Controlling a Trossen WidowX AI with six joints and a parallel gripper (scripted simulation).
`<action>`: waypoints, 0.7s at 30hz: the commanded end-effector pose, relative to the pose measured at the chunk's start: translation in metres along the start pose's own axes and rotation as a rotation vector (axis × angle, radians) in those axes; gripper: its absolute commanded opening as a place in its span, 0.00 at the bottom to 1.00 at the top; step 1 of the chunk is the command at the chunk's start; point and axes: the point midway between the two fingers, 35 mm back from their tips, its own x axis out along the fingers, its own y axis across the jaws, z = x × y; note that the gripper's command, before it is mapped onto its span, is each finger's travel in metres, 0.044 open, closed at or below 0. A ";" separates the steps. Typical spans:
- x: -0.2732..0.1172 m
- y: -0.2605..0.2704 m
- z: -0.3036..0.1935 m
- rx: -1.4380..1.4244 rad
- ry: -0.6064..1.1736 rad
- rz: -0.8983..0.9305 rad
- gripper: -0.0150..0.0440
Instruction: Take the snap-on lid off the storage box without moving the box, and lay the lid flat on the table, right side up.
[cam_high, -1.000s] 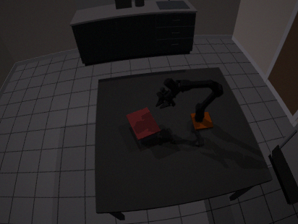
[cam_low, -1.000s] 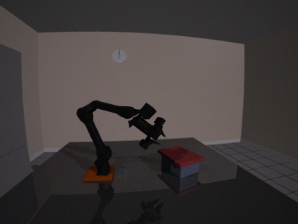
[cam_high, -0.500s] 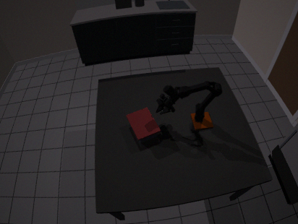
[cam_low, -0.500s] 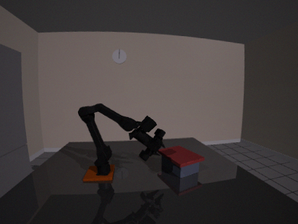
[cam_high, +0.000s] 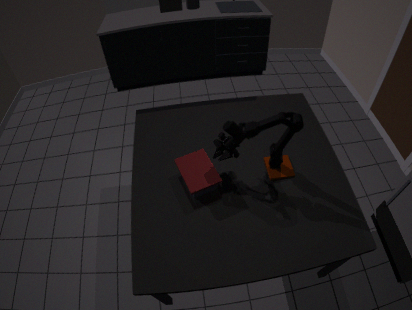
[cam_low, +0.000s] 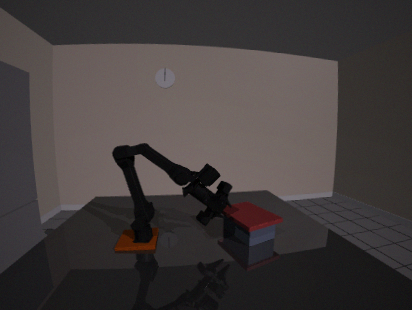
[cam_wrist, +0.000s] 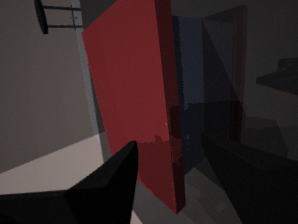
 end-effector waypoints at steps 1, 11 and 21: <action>0.008 -0.001 0.000 0.004 -0.001 -0.003 0.65; 0.024 -0.001 0.000 0.005 -0.002 -0.002 0.65; 0.040 -0.001 -0.001 0.007 -0.002 0.000 0.65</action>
